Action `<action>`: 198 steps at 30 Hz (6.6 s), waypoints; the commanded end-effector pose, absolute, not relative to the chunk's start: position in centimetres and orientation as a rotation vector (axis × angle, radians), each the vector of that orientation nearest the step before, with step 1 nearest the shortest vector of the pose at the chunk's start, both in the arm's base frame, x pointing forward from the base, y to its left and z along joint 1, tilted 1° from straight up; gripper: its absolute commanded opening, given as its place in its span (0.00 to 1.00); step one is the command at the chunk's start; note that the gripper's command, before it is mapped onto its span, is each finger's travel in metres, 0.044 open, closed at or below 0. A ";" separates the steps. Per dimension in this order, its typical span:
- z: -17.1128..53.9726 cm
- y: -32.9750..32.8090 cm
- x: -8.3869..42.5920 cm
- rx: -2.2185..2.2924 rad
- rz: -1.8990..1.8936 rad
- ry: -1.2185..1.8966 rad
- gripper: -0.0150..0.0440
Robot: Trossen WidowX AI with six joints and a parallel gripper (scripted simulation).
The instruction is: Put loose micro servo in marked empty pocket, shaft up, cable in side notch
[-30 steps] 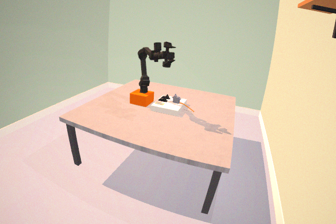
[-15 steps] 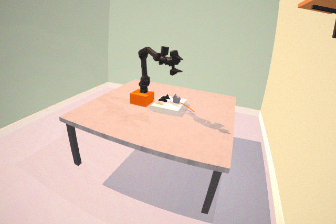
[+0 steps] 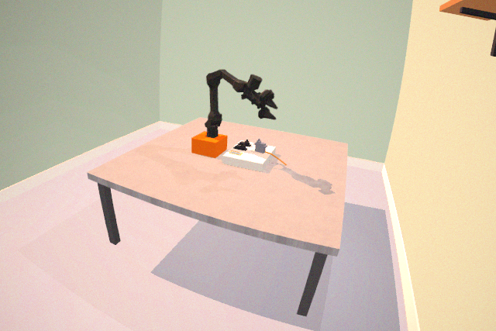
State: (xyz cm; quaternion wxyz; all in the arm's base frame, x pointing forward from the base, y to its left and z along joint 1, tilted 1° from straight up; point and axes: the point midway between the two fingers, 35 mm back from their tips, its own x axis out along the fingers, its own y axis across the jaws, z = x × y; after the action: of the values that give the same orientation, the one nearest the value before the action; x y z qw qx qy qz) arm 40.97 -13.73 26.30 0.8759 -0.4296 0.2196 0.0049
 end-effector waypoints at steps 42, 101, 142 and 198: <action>8.8 3.4 33.1 0.086 -0.041 1.544 1.00; 6.8 3.4 32.7 0.087 -0.044 1.548 0.25; 7.0 0.8 29.3 0.085 -0.046 1.550 0.25; 6.8 -6.0 29.7 1.069 -1.023 1.300 0.25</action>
State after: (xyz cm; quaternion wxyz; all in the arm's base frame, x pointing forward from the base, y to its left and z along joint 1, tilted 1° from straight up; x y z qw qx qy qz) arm 29.72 -6.01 6.80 0.5797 0.4181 0.5752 -0.3978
